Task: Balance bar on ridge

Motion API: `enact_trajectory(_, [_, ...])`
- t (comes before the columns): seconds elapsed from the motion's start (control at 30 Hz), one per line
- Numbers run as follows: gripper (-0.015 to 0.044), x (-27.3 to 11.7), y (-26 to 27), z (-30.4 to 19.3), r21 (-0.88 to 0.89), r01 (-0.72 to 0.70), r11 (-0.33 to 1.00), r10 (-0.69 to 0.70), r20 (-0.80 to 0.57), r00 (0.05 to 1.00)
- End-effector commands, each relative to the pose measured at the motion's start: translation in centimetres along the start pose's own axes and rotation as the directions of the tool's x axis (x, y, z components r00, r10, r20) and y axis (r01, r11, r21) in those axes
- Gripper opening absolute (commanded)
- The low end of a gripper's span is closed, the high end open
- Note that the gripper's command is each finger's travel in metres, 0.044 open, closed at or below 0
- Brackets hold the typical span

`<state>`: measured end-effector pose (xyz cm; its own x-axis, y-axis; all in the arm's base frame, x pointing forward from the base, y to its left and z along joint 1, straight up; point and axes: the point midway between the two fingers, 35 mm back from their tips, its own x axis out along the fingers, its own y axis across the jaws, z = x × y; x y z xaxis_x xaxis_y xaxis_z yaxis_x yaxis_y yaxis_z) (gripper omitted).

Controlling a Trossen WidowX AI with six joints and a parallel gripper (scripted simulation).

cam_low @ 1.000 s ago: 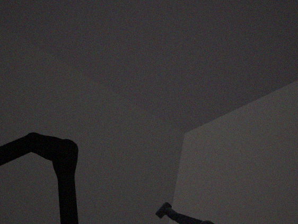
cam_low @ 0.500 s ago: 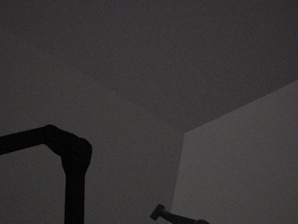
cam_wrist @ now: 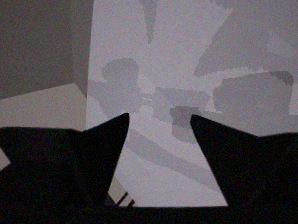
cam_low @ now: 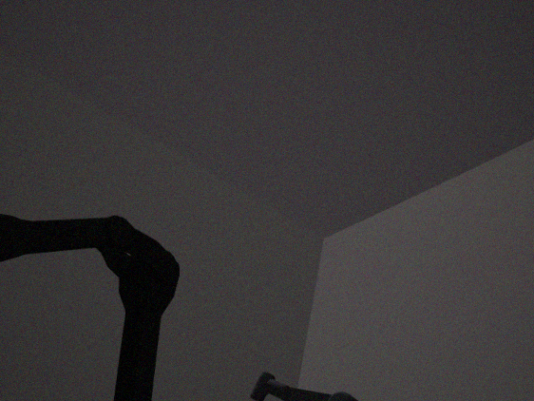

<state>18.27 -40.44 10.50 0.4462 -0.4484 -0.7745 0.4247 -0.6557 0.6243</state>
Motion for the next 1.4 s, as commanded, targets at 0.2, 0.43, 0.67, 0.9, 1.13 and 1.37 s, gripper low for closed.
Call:
enact_trajectory(0.2, [0.0315,-1.6,-1.6,-6.4,-0.121,0.154,0.981,-0.159,-0.035,0.987])
enact_trajectory(0.43, [0.0315,-3.2,-3.5,-10.2,-0.203,0.259,0.944,-0.273,-0.042,0.961])
enact_trajectory(0.67, [0.0315,-5.4,-5.6,-13.4,-0.292,0.357,0.887,-0.381,-0.03,0.924])
enact_trajectory(0.9, [0.0315,-8.0,-7.9,-16.1,-0.384,0.443,0.81,-0.479,0.001,0.878])
enact_trajectory(1.13, [0.0315,-11.1,-10.1,-18.1,-0.474,0.517,0.713,-0.563,0.053,0.825])
enact_trajectory(1.37, [0.0315,-13.1,-11.6,-19.0,-0.528,0.557,0.641,-0.607,0.095,0.789])
